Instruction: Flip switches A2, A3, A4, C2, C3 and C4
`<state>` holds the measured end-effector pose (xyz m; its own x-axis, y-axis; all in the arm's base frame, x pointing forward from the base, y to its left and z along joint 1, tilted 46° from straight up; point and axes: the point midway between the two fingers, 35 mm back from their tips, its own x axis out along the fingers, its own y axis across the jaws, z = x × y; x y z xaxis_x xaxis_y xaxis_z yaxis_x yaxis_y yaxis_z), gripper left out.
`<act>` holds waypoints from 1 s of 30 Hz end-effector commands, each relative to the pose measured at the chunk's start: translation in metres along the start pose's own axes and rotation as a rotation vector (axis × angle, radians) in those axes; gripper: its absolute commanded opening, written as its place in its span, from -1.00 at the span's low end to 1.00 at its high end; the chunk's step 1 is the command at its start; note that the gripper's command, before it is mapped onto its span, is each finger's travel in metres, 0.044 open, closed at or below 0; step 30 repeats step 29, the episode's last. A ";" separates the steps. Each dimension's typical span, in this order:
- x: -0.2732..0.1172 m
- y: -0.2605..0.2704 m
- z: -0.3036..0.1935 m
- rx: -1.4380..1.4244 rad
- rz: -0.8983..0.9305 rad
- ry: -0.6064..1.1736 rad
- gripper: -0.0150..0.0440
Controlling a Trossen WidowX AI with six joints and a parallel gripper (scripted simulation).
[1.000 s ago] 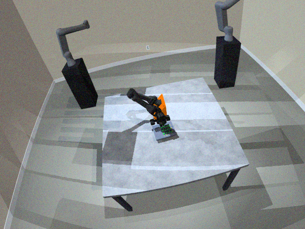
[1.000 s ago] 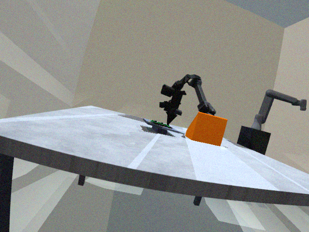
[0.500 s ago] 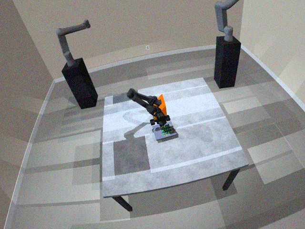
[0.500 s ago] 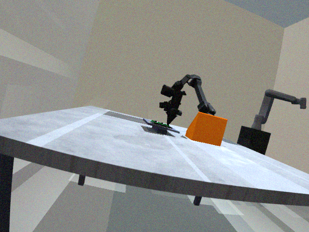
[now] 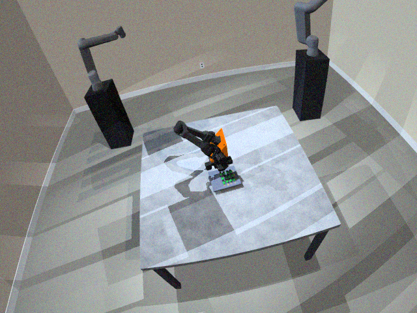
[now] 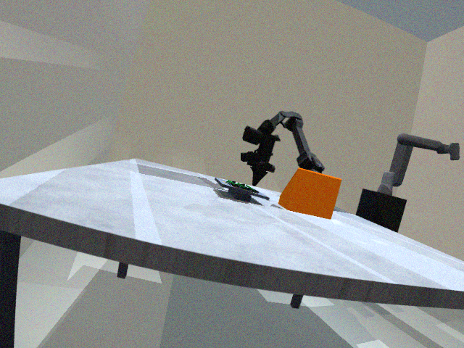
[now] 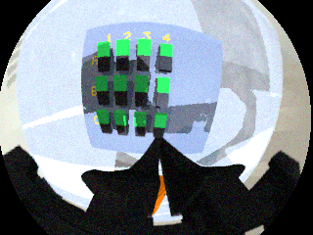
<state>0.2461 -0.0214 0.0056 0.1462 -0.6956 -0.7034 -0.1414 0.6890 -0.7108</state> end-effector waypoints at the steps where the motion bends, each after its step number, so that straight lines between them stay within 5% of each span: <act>1: -0.036 0.001 0.006 0.011 0.010 -0.004 -0.49; 8: -0.056 0.001 0.006 0.009 0.004 0.005 -0.49; 14: -0.063 0.034 0.053 0.011 0.006 0.002 -0.49; 30: -0.063 0.035 0.054 0.011 0.006 0.002 -0.49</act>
